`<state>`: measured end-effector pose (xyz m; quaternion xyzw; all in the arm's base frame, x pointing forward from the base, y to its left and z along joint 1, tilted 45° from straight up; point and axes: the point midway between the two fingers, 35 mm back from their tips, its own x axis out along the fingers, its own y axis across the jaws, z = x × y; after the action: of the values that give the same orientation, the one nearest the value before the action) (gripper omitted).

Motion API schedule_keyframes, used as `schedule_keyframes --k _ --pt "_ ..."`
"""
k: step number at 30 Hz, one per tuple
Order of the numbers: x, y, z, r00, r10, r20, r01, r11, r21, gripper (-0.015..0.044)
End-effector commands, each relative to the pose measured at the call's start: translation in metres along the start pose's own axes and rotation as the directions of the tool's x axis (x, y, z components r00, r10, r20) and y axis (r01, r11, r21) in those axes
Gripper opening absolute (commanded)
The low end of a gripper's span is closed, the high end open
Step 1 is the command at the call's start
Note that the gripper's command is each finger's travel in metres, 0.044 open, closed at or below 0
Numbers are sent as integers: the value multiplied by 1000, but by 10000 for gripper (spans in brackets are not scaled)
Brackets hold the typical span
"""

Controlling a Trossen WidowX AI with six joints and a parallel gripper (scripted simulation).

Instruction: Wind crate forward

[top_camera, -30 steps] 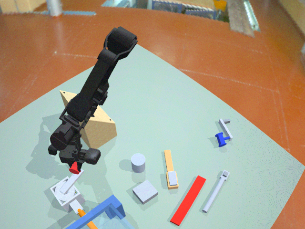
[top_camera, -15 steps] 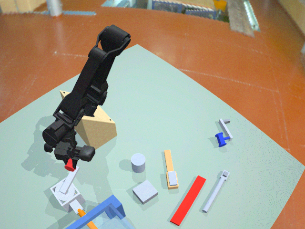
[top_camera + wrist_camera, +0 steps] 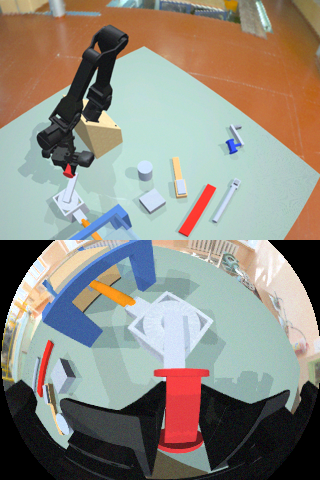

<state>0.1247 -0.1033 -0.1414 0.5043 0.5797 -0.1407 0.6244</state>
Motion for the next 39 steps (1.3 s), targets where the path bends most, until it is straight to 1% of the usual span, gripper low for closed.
schedule_keyframes --k 1,39 --pt "2 -14 0 999 -33 -9 33 999 1 0" --pt "10 -65 24 999 -38 -5 38 999 1 0"
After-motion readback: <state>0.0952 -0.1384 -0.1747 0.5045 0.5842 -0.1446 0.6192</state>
